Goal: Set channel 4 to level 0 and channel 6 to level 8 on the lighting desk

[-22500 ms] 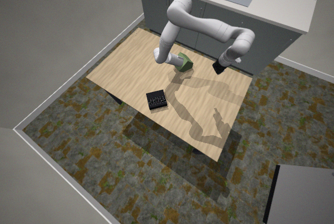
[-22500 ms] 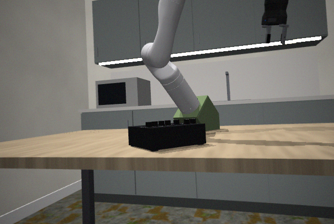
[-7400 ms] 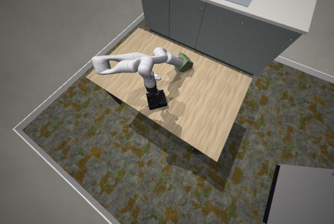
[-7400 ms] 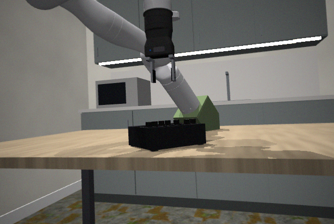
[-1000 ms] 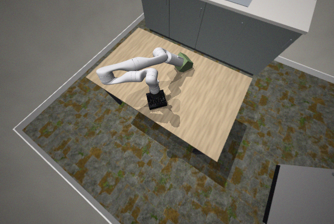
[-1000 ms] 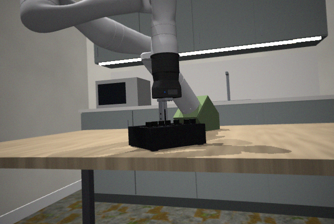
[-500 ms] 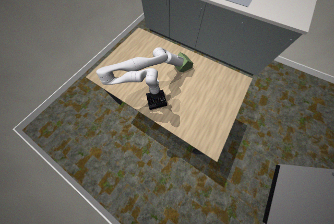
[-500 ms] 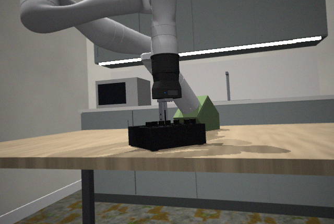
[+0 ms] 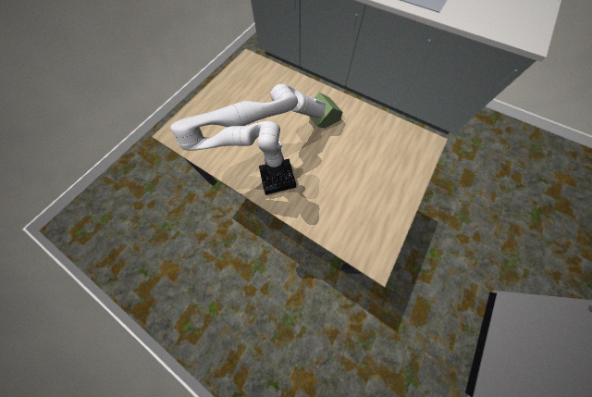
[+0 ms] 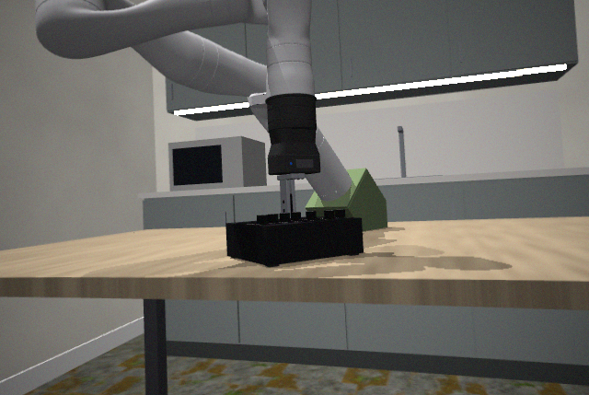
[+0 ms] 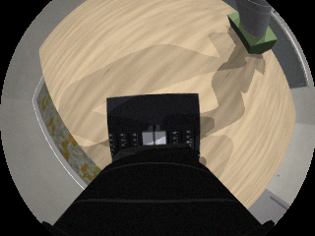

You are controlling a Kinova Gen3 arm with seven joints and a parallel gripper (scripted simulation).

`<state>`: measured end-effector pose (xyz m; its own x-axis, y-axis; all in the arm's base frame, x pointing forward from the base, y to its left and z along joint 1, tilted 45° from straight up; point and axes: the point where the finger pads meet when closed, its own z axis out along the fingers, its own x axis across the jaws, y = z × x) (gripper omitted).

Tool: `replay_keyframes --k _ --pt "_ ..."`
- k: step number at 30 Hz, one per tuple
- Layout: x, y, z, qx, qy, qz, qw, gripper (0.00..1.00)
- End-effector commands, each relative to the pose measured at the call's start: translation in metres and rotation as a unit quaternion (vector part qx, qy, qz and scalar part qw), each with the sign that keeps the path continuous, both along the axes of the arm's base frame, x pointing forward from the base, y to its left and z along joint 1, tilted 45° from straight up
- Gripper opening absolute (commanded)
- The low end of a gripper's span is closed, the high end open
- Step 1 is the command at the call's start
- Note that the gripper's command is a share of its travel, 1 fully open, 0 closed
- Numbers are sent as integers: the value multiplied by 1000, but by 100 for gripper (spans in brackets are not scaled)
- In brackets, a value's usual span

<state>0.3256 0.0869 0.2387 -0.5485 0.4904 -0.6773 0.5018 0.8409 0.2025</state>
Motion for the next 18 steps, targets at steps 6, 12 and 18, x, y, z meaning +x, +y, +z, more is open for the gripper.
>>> replay_keyframes --k 6,12,18 --pt "0 1 1 0 0 0 1000 0" --pt "1 2 1 0 0 0 1000 0" --pt "2 4 1 0 0 0 1000 0"
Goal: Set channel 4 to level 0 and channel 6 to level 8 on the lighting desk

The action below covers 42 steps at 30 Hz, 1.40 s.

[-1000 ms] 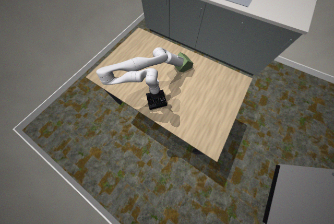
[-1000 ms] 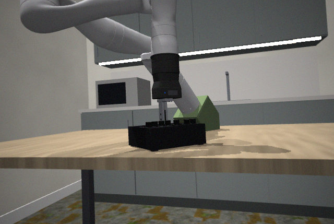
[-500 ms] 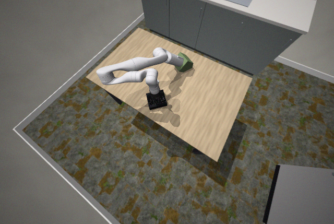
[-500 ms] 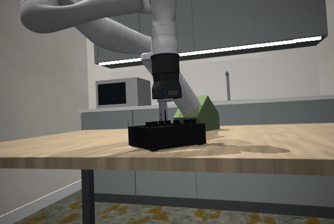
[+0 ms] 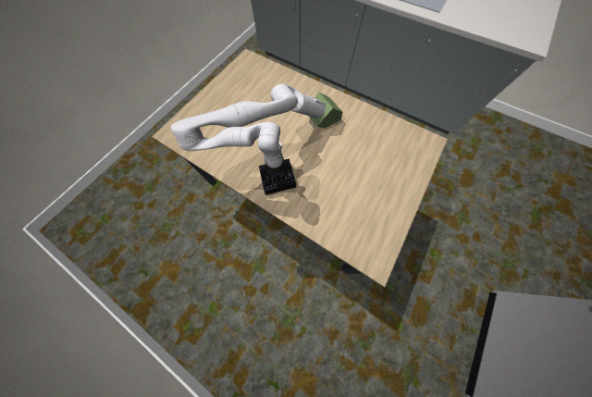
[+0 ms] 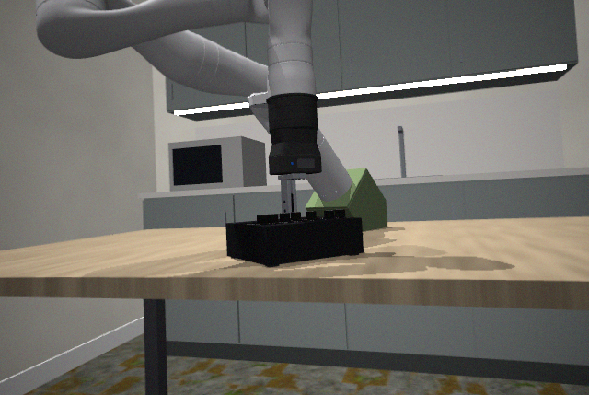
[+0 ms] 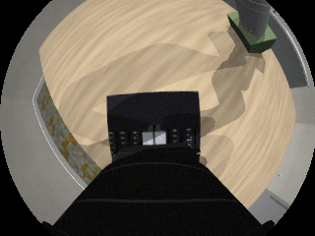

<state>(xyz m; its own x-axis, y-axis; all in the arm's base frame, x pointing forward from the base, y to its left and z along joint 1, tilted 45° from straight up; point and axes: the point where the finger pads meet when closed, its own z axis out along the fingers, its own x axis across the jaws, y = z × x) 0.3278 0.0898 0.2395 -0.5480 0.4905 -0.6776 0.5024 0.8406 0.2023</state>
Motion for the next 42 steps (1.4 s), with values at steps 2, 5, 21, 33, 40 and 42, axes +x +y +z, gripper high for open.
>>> replay_keyframes --k 2,5,21,33,40,42 --pt "0 2 1 0 0 1 1000 0" --pt "1 3 1 0 0 1 1000 0" --pt "5 9 2 0 0 1 1000 0" --pt "8 15 4 0 0 1 1000 0" --pt "10 18 4 0 0 1 1000 0" --pt "10 19 5 0 0 1 1000 0"
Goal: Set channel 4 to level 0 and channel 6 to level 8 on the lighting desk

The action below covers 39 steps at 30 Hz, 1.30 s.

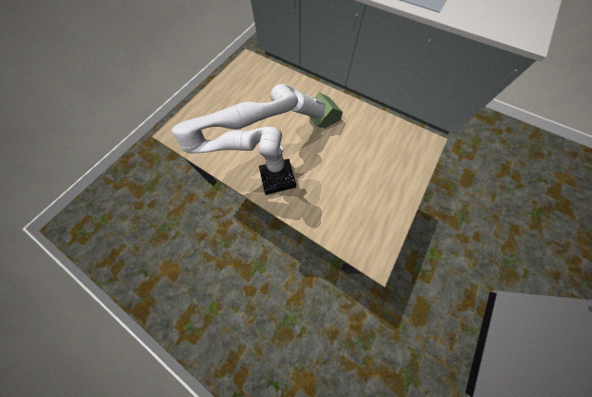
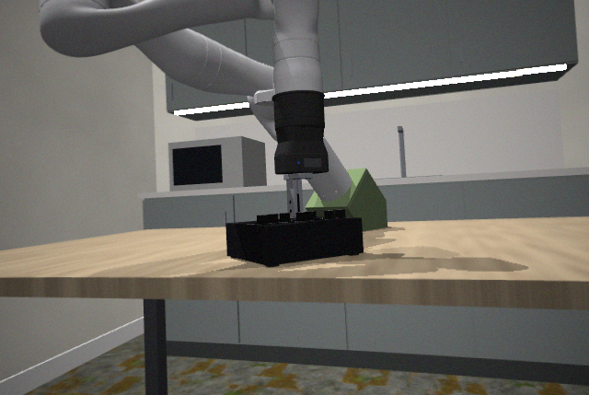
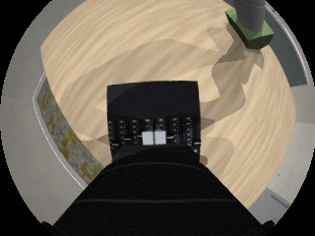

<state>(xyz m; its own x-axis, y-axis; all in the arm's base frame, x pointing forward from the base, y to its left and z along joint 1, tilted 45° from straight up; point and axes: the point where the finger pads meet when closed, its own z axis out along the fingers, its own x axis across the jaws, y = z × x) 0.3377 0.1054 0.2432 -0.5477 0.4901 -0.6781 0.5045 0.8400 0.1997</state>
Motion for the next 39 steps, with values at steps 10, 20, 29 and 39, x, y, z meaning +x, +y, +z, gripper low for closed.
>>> replay_keyframes --k 10,20,29,39 --pt "2 7 2 2 -1 2 1000 0" --pt "4 8 2 2 -1 2 1000 0" --pt "4 9 2 2 -1 2 1000 0" --pt "4 9 2 2 -1 2 1000 0"
